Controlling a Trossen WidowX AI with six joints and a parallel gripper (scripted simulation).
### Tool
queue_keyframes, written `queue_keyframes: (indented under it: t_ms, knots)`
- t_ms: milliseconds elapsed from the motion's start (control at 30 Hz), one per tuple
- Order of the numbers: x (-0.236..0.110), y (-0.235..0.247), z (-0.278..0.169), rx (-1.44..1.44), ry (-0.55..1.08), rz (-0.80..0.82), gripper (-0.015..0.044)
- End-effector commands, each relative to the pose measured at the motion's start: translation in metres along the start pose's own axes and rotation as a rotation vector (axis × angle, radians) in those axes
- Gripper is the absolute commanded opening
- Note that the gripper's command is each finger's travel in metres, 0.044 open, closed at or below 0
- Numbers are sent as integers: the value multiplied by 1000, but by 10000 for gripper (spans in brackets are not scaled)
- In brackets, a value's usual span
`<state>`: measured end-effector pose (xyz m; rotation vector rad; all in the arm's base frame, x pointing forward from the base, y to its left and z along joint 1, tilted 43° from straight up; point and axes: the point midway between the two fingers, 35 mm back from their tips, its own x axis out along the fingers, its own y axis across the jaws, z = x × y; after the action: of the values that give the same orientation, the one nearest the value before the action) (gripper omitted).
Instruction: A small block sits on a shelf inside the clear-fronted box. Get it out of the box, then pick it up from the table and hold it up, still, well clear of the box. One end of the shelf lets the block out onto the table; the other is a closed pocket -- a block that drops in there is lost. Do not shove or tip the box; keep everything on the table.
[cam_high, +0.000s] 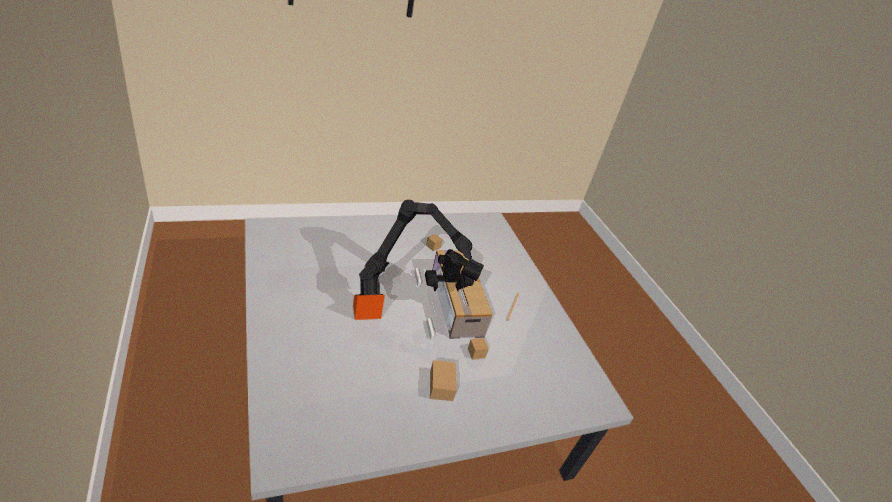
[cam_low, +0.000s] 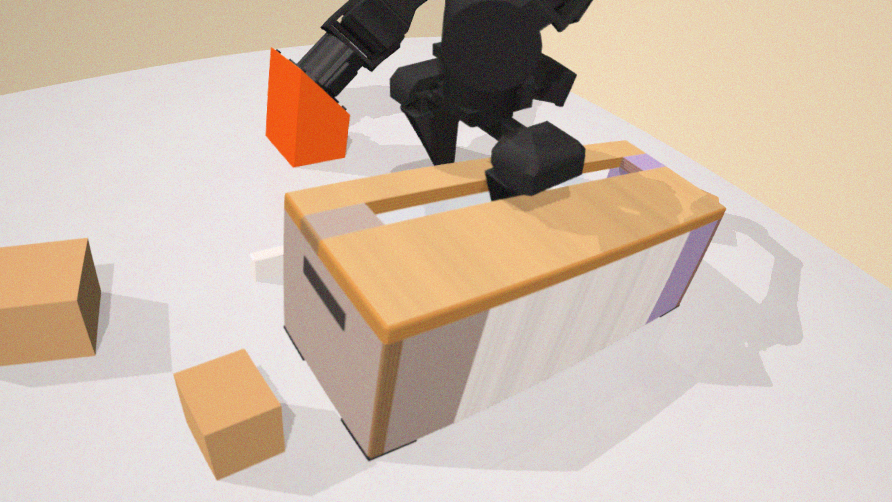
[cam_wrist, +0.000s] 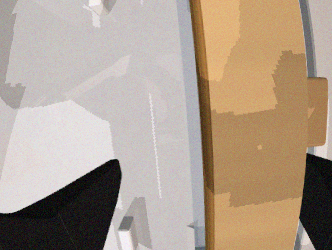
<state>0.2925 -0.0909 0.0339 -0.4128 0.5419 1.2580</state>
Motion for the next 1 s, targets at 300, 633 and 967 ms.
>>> queue_keyframes:
  t_ms: [300,633,967]
  knots:
    - [5,0,28,1,-5,-6,400]
    - [10,0,50,1,-6,-6,400]
    - [14,-1,72,1,-8,-6,400]
